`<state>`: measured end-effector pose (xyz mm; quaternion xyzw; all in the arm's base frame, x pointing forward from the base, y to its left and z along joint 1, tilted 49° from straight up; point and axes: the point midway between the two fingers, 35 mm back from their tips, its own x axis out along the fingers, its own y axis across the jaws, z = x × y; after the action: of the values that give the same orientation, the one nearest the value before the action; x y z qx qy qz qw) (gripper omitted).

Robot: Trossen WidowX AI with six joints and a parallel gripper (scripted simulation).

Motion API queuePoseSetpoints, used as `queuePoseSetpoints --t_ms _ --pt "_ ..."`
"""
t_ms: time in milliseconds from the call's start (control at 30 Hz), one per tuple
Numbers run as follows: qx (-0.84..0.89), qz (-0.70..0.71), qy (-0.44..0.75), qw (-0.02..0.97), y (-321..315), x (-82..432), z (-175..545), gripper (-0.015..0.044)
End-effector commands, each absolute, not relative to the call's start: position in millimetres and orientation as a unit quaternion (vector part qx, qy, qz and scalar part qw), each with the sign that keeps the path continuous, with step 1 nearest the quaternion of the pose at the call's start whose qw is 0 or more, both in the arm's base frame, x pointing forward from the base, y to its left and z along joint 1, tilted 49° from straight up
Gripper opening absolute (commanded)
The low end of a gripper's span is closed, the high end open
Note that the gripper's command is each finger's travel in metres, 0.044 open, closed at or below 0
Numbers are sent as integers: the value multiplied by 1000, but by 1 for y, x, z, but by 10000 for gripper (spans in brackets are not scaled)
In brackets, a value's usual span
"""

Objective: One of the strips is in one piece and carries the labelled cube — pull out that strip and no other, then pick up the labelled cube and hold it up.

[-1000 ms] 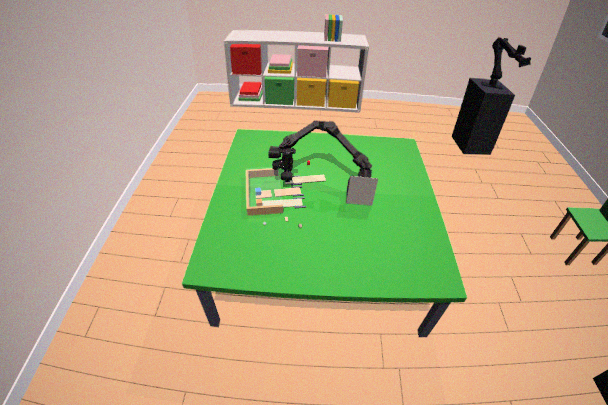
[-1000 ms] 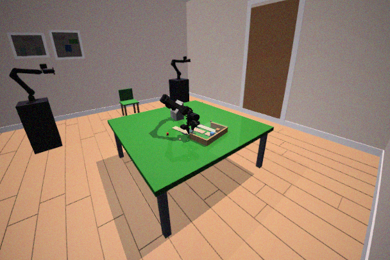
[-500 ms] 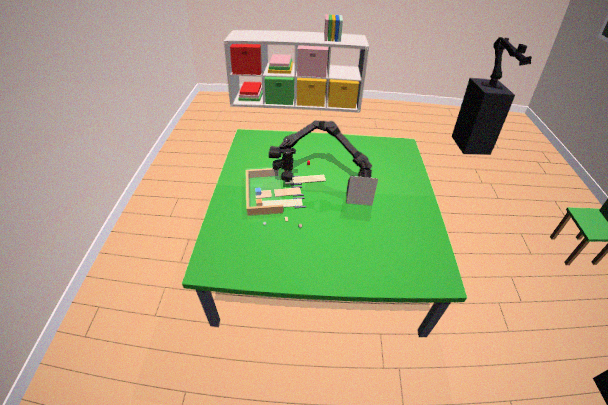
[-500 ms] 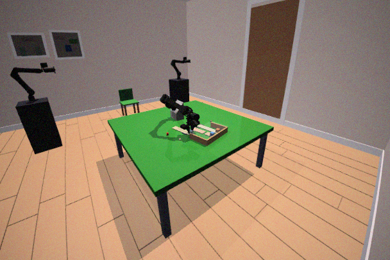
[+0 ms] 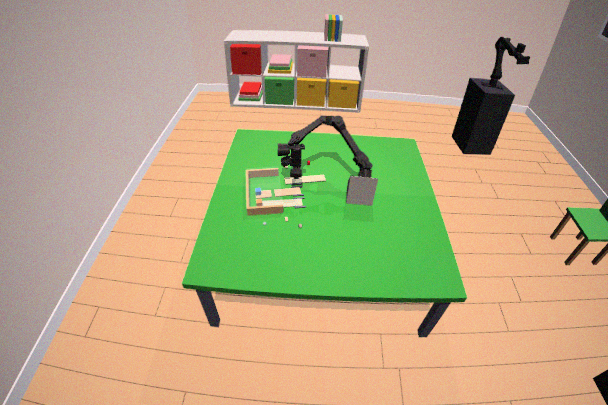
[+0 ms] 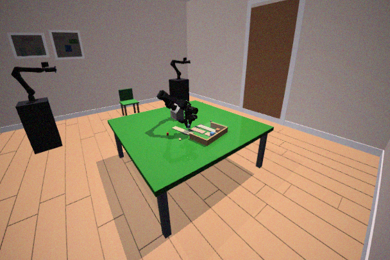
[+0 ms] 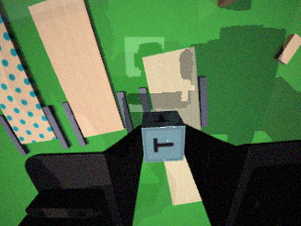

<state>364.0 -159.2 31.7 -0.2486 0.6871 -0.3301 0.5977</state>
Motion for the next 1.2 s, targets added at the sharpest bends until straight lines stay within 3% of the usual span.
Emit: queuePoseSetpoints --t_ms 0,833,1167 --pt "-246 -331 685 600 -154 358 35 0" --pt "-247 -330 687 598 -125 280 22 0" --pt "-246 -330 687 599 -99 283 44 0"
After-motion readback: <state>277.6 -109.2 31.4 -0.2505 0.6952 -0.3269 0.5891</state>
